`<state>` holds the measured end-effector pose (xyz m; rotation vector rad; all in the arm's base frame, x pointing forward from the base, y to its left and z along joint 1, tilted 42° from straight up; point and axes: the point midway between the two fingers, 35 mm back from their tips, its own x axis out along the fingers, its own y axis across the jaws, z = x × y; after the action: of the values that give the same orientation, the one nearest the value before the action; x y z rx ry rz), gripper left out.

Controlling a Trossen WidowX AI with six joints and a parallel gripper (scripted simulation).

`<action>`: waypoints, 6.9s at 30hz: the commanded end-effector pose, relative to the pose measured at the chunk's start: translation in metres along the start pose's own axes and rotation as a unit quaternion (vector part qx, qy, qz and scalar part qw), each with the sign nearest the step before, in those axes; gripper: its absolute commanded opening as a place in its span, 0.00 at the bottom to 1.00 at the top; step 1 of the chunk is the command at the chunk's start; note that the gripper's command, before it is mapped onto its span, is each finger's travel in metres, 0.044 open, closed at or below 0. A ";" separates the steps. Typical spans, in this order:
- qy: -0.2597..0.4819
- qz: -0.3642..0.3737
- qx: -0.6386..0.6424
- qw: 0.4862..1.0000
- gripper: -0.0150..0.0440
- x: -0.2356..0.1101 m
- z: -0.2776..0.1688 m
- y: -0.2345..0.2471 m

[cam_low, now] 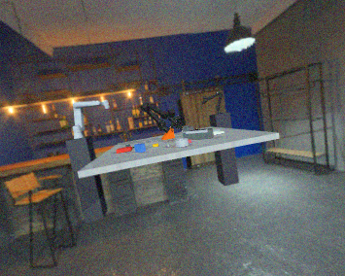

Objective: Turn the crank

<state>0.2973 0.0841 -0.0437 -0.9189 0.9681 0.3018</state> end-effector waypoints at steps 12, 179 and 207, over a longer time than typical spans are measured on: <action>0.004 0.010 -0.001 1.000 0.25 0.009 -0.009 0.010; 0.005 0.008 -0.002 1.000 0.25 0.022 -0.023 -0.053; 0.005 0.009 -0.001 1.000 0.25 -0.002 0.002 -0.040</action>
<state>0.3241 0.0541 -0.0228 -0.9187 0.9918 0.3062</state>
